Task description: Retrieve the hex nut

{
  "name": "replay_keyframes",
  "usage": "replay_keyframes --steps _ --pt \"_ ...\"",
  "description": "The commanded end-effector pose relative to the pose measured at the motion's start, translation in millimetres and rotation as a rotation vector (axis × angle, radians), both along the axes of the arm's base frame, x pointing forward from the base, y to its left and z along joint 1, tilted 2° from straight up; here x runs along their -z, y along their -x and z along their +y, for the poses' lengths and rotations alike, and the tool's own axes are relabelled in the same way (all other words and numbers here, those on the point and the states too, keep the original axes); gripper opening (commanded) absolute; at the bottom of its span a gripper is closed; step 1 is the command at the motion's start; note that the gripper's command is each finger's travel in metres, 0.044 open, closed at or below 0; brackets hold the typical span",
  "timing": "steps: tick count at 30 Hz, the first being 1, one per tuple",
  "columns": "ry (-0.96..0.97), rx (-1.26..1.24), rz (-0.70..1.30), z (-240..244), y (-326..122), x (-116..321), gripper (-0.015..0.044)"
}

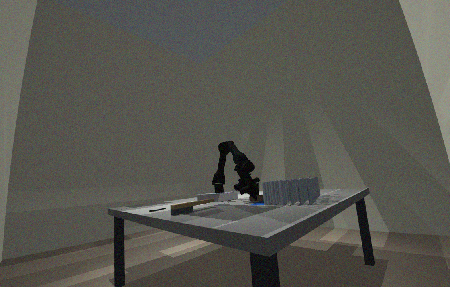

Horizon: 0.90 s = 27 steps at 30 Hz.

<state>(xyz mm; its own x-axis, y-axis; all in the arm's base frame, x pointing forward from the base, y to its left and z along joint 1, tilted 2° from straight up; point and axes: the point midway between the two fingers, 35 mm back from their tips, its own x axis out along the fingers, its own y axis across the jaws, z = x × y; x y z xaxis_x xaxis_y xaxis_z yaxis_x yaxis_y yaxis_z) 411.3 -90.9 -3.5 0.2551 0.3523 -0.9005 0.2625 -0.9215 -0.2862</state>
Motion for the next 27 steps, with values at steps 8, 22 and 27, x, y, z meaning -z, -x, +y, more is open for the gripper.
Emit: replay_keyframes --steps 8,22,27 --pt "0.001 0.000 -0.002 -2.6 7.0 -0.6 0.0000" --pt "0.001 0.000 -0.001 -4.9 15.3 -0.2 0.0000" --pt "0.001 0.000 0.000 -5.8 18.3 -0.1 0.0000"
